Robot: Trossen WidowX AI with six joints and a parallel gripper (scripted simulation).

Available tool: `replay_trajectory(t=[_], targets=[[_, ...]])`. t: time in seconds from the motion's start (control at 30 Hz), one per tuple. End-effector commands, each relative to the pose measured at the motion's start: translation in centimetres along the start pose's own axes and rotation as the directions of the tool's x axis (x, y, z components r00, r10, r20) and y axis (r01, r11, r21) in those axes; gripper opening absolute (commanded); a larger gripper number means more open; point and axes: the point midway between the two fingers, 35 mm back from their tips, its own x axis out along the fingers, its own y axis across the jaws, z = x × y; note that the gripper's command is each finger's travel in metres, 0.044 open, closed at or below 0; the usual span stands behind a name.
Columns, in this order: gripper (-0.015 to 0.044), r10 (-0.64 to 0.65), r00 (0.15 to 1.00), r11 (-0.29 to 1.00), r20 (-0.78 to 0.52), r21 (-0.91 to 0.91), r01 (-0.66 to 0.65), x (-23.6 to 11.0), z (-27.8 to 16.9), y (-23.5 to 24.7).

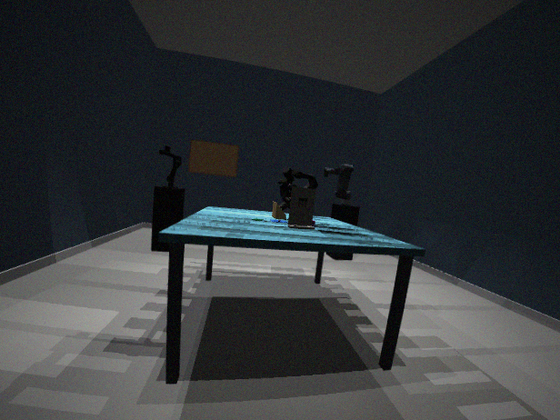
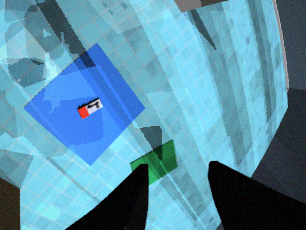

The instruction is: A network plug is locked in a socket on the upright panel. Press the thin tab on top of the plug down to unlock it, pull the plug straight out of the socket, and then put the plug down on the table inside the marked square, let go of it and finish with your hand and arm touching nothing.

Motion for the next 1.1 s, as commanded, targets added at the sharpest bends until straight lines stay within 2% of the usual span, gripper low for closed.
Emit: replay_trajectory(t=[0.0,0.5,0.87,1.07], targets=[[0.0156,0.003,1.000,1.000,0.000,-0.001,-0.003,-0.9,-0.1,-0.7],[0.0156,0.002,1.000,1.000,0.005,-0.002,-0.002,-4.5,-0.2,-2.5],[0.0440,0.002,1.000,1.000,0.005,-0.002,-0.002,-4.5,-0.2,-2.5],[0.0440,0.002,1.000,1.000,0.005,-0.002,-0.002,-4.5,-0.2,-2.5]])
